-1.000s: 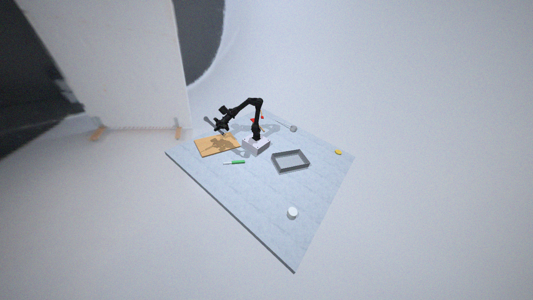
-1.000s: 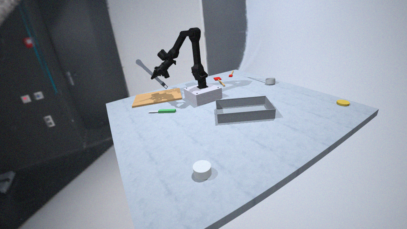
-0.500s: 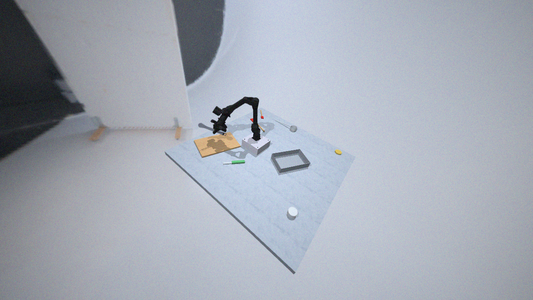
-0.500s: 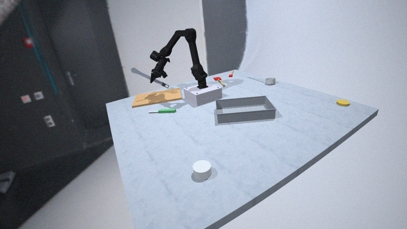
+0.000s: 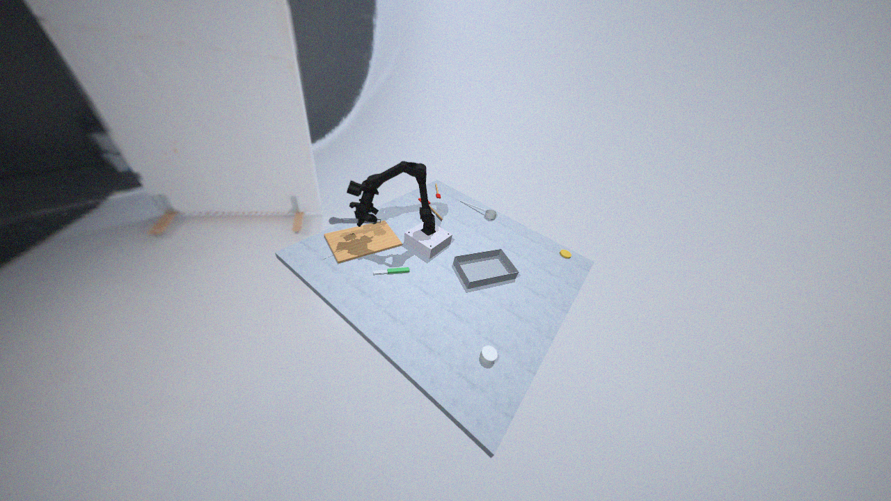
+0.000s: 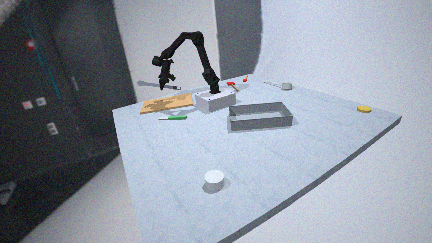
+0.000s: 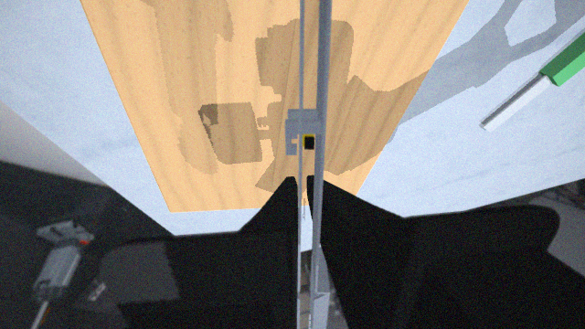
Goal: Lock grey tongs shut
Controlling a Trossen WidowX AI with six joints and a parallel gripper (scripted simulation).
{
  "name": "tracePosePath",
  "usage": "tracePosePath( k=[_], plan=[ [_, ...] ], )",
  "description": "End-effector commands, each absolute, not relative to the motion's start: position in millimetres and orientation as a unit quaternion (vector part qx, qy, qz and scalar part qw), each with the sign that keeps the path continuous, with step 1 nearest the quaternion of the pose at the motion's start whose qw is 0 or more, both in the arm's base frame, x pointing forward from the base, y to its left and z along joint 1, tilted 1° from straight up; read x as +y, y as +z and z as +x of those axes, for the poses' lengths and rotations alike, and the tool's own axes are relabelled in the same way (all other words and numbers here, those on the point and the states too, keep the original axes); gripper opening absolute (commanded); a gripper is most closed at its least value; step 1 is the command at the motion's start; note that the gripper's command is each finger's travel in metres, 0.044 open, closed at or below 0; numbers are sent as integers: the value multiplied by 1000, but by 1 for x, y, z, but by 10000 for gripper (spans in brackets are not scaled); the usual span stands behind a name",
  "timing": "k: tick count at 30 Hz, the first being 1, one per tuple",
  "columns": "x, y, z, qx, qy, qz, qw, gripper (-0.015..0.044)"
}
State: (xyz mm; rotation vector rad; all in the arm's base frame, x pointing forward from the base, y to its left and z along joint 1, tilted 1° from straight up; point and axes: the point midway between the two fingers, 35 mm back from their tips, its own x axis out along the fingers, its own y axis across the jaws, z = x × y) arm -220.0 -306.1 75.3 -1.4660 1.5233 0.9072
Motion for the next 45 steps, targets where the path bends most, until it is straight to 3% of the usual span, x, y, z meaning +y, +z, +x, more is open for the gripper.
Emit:
tracePosePath(
  k=[1, 16, 45],
  plan=[
    [-306, 75, -217, 585, 394, -566, 427, -150],
    [-298, 81, -208, 507, 510, -504, 478, -150],
    [-300, 52, -209, 506, 511, -503, 479, -150]
  ],
)
